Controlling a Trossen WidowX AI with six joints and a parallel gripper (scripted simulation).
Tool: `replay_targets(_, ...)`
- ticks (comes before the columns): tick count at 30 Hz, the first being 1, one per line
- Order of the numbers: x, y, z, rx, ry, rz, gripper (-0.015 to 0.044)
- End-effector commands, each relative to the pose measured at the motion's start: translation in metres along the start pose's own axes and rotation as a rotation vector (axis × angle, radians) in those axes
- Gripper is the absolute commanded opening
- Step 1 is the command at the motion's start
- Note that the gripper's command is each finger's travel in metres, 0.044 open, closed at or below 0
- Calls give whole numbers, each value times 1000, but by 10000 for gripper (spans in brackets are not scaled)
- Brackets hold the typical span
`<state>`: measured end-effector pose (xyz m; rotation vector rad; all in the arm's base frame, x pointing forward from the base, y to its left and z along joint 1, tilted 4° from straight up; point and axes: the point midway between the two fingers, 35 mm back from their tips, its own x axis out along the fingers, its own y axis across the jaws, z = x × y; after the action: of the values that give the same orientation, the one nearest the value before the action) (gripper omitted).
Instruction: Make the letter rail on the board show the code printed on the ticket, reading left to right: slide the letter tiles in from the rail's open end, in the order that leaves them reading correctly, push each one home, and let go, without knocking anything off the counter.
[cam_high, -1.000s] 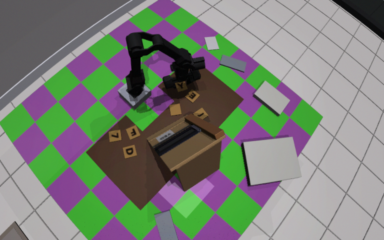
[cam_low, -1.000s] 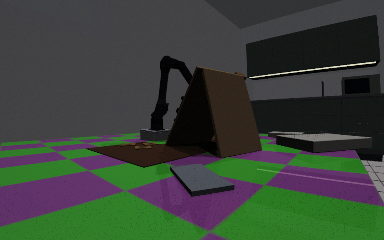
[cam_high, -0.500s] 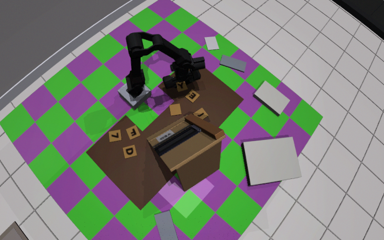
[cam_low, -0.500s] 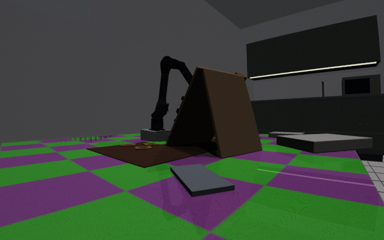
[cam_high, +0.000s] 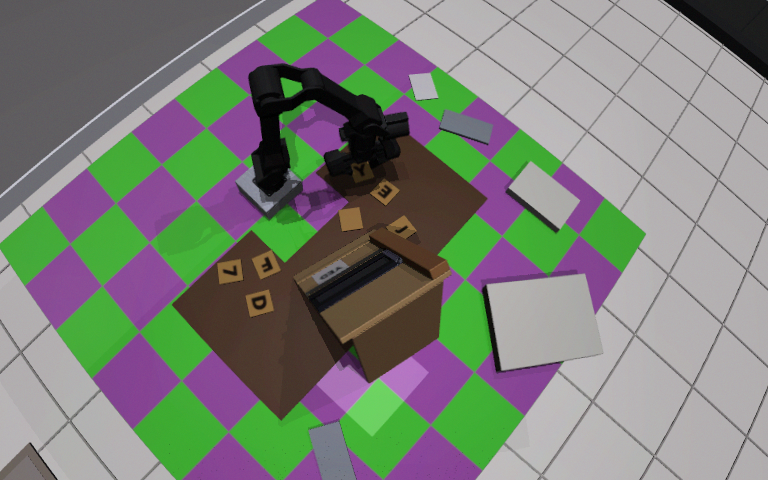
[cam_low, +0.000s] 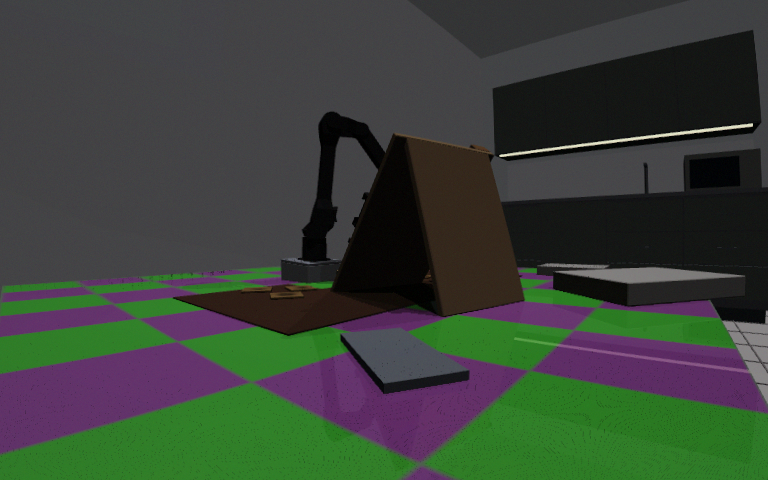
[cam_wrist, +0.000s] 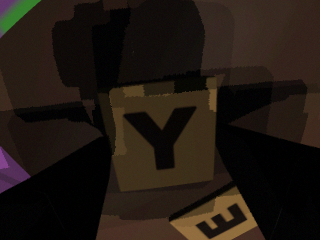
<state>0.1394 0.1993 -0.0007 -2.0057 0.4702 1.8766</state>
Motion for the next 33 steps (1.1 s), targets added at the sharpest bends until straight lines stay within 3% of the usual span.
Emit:
replay_targets(1,-3,0,0,3,3,-5,0)
replay_targets(33,-14,5,2,3,3,-4,0)
